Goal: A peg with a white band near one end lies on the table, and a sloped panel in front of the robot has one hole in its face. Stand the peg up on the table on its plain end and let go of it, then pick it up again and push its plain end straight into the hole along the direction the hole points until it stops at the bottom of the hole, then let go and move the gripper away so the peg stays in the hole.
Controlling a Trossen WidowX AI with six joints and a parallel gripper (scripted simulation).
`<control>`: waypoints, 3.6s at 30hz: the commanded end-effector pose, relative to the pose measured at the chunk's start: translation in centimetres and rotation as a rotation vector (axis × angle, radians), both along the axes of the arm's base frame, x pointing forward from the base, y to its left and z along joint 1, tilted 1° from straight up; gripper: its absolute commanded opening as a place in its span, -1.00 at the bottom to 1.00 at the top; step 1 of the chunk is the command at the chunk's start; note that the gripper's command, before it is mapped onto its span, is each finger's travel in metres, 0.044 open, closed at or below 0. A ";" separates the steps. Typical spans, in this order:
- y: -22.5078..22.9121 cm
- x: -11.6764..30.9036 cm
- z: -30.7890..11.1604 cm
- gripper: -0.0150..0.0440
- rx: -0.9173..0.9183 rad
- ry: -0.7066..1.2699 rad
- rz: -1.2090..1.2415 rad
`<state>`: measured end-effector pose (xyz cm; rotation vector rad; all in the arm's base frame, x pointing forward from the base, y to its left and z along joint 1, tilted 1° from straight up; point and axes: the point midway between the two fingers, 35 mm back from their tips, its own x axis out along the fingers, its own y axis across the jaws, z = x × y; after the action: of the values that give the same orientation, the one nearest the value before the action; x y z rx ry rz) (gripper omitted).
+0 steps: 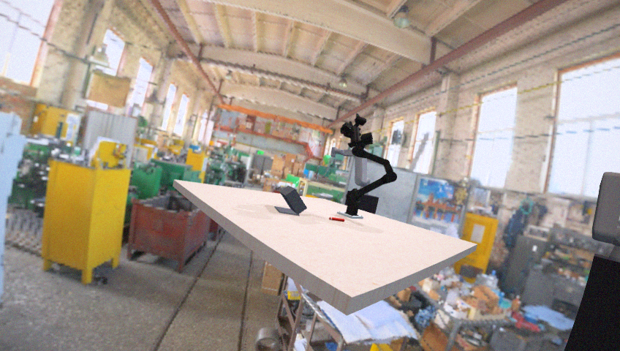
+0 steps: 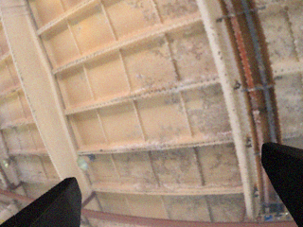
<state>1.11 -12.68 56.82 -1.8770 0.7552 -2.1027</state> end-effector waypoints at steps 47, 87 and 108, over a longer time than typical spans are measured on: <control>-5.2 26.4 -12.7 1.00 0.872 -0.063 1.284; 13.9 36.2 -33.9 1.00 2.237 -0.277 1.331; 24.1 29.3 -43.0 1.00 2.639 -0.500 0.514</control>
<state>31.85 10.16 14.78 0.0784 1.1760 0.0393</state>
